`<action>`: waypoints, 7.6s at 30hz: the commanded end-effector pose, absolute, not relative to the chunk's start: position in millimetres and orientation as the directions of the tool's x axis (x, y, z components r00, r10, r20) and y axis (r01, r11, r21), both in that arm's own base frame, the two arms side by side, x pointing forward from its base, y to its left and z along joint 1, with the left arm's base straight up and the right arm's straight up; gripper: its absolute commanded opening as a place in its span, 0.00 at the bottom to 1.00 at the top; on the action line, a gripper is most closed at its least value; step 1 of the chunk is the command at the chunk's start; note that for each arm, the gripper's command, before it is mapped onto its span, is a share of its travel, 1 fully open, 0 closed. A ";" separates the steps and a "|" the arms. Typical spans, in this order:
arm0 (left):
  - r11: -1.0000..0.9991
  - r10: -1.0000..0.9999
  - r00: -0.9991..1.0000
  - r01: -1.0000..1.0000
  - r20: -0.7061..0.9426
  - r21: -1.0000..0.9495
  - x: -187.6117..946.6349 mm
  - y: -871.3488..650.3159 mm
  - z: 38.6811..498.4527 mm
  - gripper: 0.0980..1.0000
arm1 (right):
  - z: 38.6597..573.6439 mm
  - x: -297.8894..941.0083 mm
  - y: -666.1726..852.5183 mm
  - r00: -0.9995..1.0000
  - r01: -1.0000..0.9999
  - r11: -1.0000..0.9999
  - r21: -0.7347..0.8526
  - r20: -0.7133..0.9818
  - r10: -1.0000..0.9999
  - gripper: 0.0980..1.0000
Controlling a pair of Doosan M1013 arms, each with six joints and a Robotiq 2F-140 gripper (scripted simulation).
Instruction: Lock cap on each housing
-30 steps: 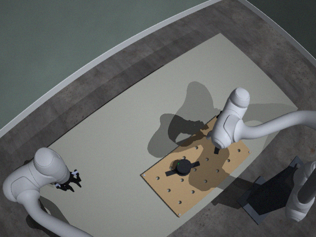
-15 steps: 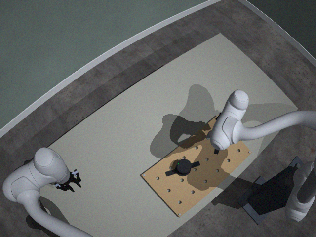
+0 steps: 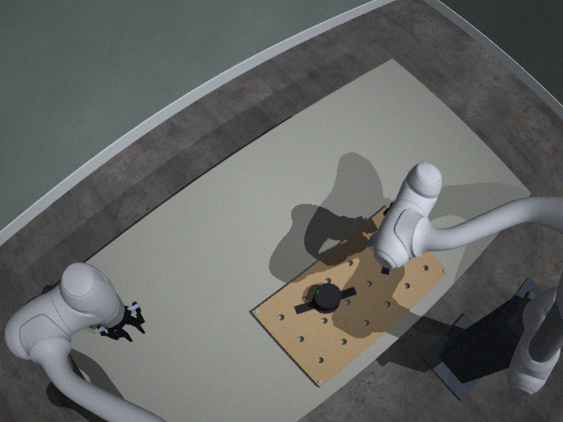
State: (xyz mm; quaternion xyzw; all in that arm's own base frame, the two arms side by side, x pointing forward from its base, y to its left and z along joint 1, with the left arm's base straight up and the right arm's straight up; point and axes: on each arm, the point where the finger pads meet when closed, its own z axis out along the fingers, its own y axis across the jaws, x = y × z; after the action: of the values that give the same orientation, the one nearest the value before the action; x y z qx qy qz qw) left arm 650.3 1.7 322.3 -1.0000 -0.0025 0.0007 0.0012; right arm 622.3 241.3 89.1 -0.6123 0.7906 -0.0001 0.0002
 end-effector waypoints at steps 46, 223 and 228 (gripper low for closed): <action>-1.000 0.005 1.000 0.005 0.000 -0.003 650.5 1.8 323.1 0.25 | 90.6 622.7 241.6 -0.663 -0.749 0.663 -0.002 -0.001 -0.749 0.00; -1.000 0.005 1.000 0.005 0.000 -0.003 650.5 1.8 323.1 0.25 | 141.5 622.7 241.4 0.046 -0.999 -0.046 0.000 -0.004 -0.999 0.66; -1.000 0.005 1.000 0.005 0.000 -0.003 650.5 1.8 323.1 0.25 | 140.8 622.7 241.4 0.078 -0.997 -0.078 0.000 -0.005 -0.997 0.66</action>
State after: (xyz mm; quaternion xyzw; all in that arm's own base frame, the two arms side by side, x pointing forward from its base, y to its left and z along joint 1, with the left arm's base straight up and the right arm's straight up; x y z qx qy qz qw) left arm 650.3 1.7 322.3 -1.0000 -0.0025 0.0007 0.0012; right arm 622.3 241.2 140.3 -0.7302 0.6832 0.0006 0.0002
